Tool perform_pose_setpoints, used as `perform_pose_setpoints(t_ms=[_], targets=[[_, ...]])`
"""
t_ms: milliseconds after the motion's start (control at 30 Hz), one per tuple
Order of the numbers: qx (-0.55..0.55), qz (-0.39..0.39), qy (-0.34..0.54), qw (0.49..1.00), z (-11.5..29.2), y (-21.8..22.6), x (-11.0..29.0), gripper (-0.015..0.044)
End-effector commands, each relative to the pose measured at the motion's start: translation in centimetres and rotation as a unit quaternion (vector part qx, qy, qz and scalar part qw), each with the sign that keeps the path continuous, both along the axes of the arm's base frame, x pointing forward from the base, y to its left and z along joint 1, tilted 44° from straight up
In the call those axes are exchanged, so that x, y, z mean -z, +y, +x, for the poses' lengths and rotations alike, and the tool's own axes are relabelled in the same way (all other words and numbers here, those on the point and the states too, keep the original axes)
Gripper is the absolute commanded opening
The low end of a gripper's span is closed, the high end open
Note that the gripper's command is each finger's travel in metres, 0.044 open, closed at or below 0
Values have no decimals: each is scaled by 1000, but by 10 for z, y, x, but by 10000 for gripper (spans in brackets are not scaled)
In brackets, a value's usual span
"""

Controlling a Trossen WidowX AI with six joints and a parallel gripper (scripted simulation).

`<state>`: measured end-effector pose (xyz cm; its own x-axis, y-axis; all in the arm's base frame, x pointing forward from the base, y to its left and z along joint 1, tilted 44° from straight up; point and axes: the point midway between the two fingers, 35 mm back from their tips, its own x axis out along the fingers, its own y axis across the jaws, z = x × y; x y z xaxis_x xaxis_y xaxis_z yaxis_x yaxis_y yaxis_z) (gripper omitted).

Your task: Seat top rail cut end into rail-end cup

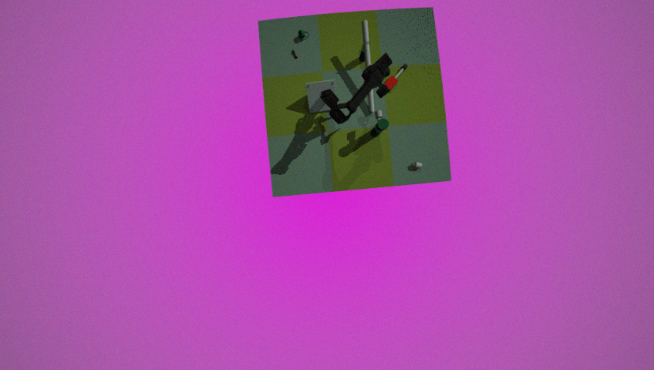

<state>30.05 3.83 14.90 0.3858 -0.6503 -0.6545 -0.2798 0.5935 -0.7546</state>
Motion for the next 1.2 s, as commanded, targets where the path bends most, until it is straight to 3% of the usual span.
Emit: perform_pose_setpoints(t_ms=[0,533,700,833,1067,1167], targets=[[137,67,-177,972,-5,44,-4,440],[127,56,-156,978,-4,43,-1,440],[49,-13,10,999,1,31,20,440],[-43,-62,189,979,5,18,41,440],[-222,-85,471,850,7,-5,78,440],[-261,-80,521,809,6,-10,86,440]])
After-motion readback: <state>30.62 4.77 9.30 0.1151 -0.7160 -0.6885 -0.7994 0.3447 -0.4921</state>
